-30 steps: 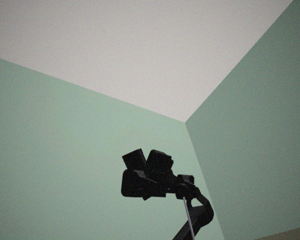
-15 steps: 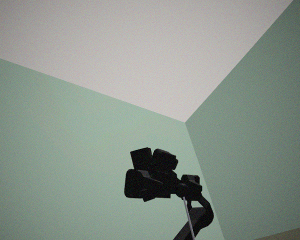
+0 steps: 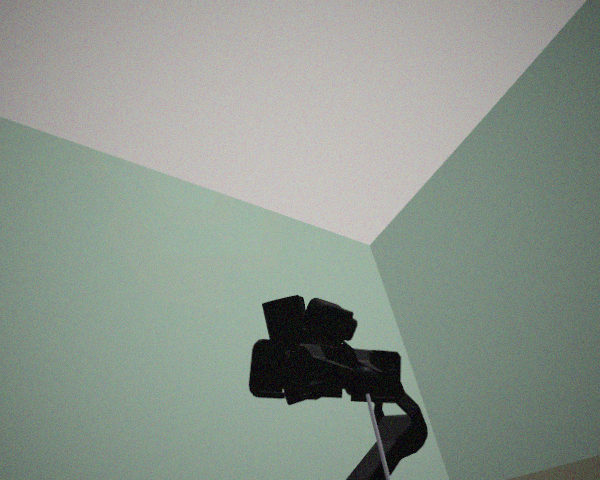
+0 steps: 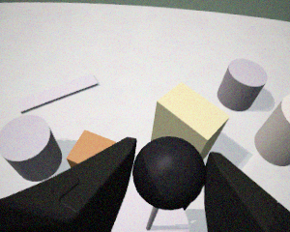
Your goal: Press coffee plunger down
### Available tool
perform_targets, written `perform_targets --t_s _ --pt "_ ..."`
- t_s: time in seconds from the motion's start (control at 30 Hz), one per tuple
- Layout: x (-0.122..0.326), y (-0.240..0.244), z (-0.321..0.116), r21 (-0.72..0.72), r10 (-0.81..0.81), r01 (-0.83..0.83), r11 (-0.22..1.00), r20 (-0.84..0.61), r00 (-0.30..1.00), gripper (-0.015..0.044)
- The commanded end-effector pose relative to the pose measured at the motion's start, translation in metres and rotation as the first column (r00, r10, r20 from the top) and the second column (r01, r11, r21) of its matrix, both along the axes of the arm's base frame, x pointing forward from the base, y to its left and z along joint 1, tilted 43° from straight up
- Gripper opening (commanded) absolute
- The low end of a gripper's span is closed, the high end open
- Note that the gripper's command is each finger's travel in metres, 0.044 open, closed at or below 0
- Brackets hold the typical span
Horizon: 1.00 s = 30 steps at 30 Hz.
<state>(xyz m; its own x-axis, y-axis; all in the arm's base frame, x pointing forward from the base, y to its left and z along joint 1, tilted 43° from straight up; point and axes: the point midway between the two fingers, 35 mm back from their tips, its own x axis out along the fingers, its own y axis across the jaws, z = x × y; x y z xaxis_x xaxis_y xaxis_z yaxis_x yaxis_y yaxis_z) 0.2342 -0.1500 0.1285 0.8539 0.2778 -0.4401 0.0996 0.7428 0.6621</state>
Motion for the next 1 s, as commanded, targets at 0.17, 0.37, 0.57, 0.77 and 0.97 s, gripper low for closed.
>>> perform_targets --t_s 0.17,0.37,0.57,0.77,0.97 --pt "0.000 0.000 -0.001 0.002 -0.002 0.002 1.000 -0.003 1.000 0.0113" --pt "0.001 0.003 -0.005 0.002 -0.002 0.002 1.000 -0.004 1.000 0.0113" --pt "0.002 0.009 -0.013 0.001 -0.001 0.001 1.000 -0.006 1.000 0.0113" --pt "0.003 0.014 -0.021 0.000 0.000 0.000 1.000 -0.008 1.000 0.0113" --pt "0.004 0.020 -0.029 0.000 0.000 0.000 1.000 -0.009 1.000 0.0113"
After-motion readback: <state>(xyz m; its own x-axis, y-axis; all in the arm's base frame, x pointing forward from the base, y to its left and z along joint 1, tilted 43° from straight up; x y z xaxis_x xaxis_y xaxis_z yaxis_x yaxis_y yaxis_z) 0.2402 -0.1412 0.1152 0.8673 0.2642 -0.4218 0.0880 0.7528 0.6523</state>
